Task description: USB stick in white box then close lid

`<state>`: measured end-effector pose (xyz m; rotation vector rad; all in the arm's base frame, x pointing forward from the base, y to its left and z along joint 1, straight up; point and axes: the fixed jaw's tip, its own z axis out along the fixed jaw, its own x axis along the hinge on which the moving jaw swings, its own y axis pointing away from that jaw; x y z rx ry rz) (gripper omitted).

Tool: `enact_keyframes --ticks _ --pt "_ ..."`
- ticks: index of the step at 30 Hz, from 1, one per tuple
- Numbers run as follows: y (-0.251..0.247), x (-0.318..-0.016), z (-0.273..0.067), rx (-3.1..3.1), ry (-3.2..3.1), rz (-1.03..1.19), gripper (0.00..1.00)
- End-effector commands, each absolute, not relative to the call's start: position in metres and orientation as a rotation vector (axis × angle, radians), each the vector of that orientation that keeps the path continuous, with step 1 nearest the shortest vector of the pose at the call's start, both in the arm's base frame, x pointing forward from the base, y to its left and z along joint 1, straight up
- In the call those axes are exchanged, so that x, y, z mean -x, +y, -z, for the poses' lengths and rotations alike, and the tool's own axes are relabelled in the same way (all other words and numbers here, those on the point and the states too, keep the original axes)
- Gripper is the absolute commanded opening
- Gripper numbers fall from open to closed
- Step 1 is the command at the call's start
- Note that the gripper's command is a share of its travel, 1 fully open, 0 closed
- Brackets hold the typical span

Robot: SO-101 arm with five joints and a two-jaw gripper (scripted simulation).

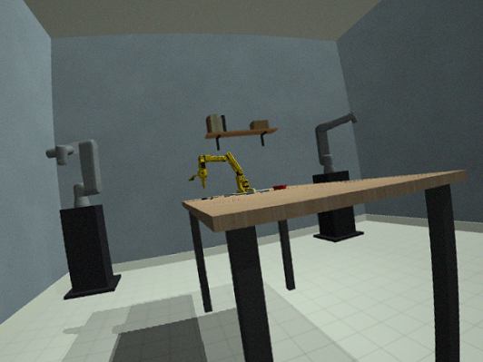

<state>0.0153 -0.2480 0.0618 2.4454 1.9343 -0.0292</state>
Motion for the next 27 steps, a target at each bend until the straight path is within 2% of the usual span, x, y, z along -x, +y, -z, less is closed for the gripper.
enact_keyframes --ticks 1,27 --pt "-0.2475 -0.0138 -0.0601 -2.450 1.945 0.016 0.20" --pt "-0.2489 -0.0129 -0.0541 -2.450 1.945 0.015 0.20"
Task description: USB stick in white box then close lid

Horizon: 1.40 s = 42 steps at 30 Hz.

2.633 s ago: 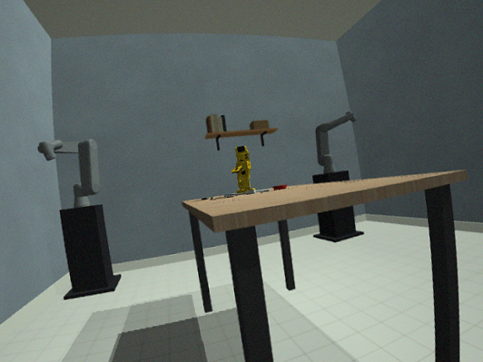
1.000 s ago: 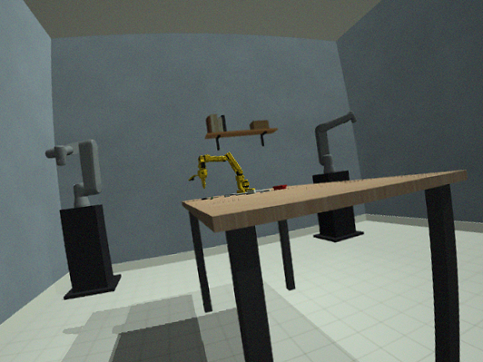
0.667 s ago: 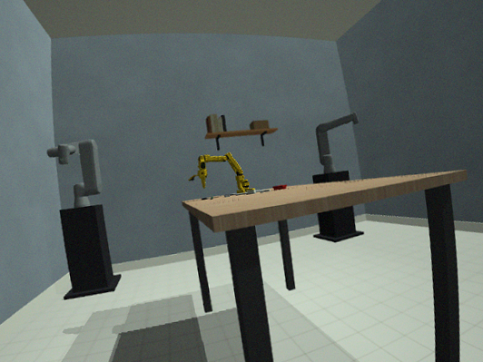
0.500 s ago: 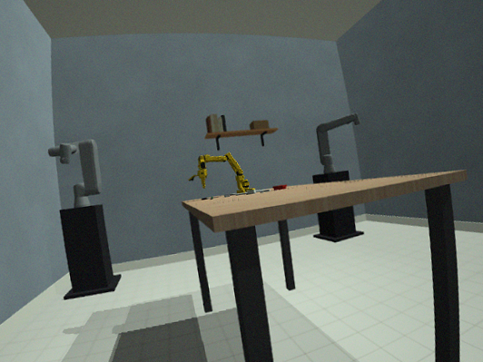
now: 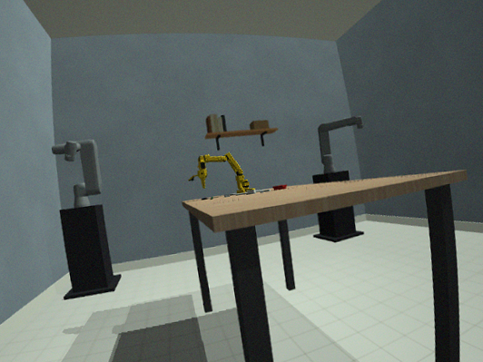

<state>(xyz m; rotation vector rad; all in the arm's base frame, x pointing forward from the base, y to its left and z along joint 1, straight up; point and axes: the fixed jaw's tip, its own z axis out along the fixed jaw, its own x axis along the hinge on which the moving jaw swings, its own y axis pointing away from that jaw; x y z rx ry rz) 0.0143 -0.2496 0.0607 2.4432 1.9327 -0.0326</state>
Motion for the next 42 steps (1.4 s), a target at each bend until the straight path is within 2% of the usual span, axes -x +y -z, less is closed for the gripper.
enact_keyframes --ticks 1,19,42 --pt "-0.249 -0.013 -0.053 -2.451 1.945 0.015 0.20" --pt "-0.249 -0.013 -0.029 -2.456 1.950 0.007 0.20" --pt "-0.248 -0.013 -0.022 -2.458 1.951 0.004 0.20"
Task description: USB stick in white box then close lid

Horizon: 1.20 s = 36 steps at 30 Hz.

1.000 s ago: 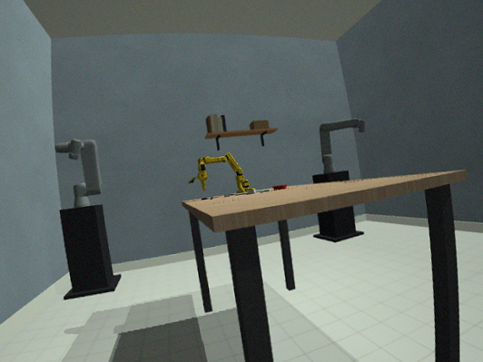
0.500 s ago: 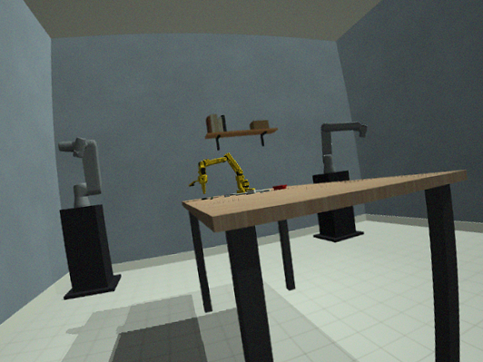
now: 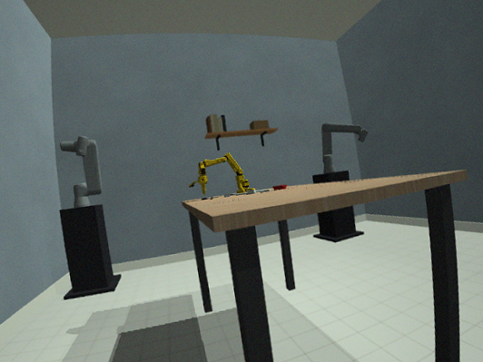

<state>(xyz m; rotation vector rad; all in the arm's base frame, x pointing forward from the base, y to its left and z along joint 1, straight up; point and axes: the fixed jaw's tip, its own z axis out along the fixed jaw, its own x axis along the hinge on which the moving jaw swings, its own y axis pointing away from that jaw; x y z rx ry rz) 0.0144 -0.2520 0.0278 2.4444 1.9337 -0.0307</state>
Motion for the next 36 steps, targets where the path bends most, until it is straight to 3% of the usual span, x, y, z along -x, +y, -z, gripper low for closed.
enact_keyframes --ticks 1,36 --pt "-0.248 -0.013 -0.022 -2.458 1.951 0.004 0.20" --pt "-0.245 -0.014 -0.035 -2.458 1.951 0.004 0.20"
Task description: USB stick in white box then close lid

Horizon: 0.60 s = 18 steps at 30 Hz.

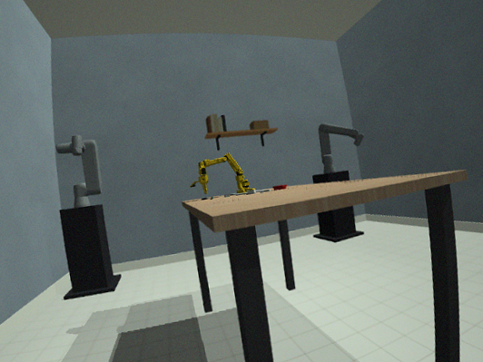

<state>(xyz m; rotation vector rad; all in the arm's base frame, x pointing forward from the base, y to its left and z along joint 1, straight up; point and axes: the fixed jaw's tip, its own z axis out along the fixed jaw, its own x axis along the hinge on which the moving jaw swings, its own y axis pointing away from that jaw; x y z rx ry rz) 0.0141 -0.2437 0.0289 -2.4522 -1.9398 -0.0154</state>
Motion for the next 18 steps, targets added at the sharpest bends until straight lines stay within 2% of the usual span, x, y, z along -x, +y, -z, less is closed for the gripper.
enact_keyframes --ticks 1,18 --pt "-0.2454 -0.0135 -0.0348 2.463 -1.955 -0.004 0.20" --pt "-0.2455 -0.0136 -0.0285 2.463 -1.955 -0.004 0.20"
